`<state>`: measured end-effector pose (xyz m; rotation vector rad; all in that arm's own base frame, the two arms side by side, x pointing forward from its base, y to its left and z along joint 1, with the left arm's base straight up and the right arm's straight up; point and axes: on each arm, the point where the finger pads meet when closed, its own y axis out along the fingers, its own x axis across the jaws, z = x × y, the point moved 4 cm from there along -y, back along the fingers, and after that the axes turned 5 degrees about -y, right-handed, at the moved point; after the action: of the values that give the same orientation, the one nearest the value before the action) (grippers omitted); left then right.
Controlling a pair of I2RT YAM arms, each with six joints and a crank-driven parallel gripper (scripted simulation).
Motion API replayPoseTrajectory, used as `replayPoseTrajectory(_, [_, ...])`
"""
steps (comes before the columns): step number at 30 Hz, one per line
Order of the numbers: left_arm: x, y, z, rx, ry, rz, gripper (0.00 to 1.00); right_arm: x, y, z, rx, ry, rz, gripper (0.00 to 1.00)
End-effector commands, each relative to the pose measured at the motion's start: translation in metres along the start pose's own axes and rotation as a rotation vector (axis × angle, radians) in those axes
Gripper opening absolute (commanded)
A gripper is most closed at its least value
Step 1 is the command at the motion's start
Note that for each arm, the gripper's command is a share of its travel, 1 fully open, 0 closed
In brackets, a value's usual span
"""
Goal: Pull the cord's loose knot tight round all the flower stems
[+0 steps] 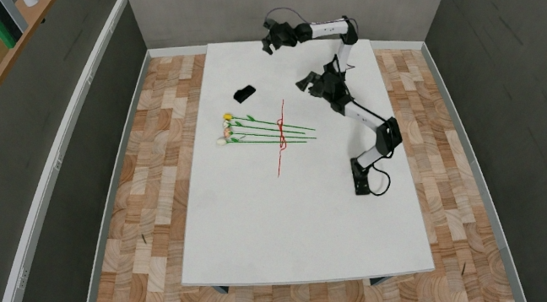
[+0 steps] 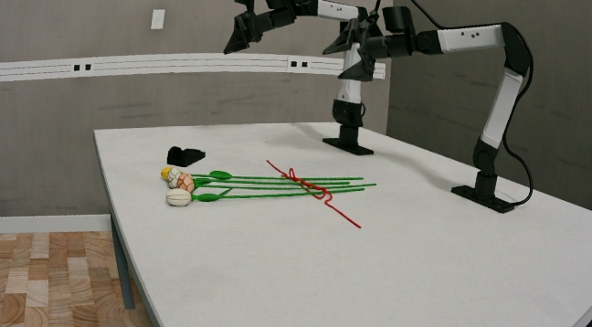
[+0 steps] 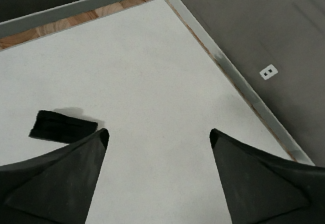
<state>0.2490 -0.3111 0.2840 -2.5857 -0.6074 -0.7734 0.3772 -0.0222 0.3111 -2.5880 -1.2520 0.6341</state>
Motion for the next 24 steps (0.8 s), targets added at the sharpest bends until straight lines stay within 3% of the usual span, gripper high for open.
replayPoseTrajectory(1, [0.004, -0.001, -0.005, -0.015, 0.001, -0.010, 1.00, -0.002, -0.002, -0.004, -0.011, 0.013, 0.001, 1.00])
replayPoseTrajectory(18, [0.004, -0.001, -0.005, -0.015, 0.001, -0.010, 1.00, -0.002, -0.002, -0.004, -0.011, 0.013, 0.001, 1.00])
replayPoseTrajectory(24, [0.004, -0.005, 0.025, 0.150, -0.111, -0.047, 0.27, 0.007, -0.008, 0.011, 0.018, -0.114, -0.106, 0.27])
